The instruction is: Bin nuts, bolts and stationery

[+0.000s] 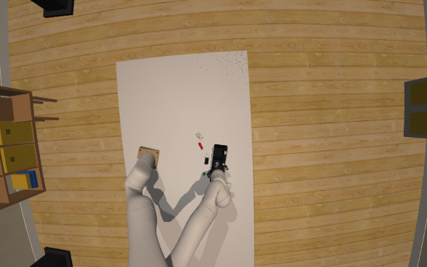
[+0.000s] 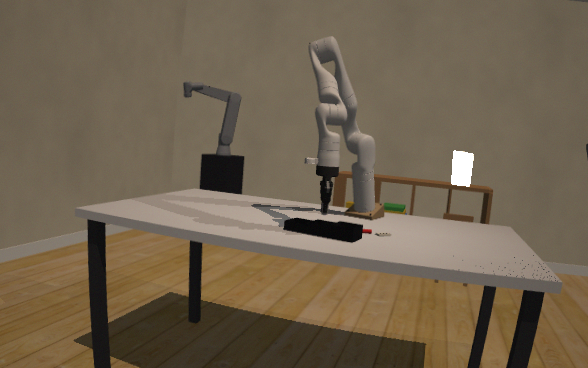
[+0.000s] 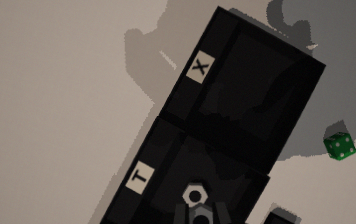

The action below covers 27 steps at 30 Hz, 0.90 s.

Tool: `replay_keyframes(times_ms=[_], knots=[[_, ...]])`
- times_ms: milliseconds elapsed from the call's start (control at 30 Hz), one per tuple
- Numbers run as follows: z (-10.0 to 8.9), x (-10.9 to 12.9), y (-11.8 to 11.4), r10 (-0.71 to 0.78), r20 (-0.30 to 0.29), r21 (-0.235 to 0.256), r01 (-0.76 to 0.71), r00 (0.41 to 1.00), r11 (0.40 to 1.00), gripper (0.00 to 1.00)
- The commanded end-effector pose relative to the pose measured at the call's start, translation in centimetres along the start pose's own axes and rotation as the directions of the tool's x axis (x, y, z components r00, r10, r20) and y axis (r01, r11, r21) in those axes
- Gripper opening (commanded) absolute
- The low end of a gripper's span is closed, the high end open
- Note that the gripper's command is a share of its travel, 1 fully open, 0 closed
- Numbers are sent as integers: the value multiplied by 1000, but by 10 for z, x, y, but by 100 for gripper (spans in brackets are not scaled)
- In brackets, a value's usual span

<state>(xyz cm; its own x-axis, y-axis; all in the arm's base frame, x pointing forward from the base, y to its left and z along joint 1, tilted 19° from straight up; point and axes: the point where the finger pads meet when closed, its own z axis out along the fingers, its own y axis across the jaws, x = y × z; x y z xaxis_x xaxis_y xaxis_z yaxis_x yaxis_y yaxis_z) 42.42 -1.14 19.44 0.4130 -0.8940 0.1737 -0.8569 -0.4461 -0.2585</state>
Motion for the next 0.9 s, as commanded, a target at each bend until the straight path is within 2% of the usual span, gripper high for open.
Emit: replay_keyframes(times_ms=[0,167,233,333,867], knots=[[-2,-2,-6,155,-18,11,-155,988,988,11],[-2,-2,-5,381,-15,14,-381,924,924,11],[-2,-2,-5,381,-15,14,-381,924,924,11],[-2,-3,-5,521,-16,15,-520,854,854,11],[-2,-5,-3,517,-14,9,-517,856,856,11]])
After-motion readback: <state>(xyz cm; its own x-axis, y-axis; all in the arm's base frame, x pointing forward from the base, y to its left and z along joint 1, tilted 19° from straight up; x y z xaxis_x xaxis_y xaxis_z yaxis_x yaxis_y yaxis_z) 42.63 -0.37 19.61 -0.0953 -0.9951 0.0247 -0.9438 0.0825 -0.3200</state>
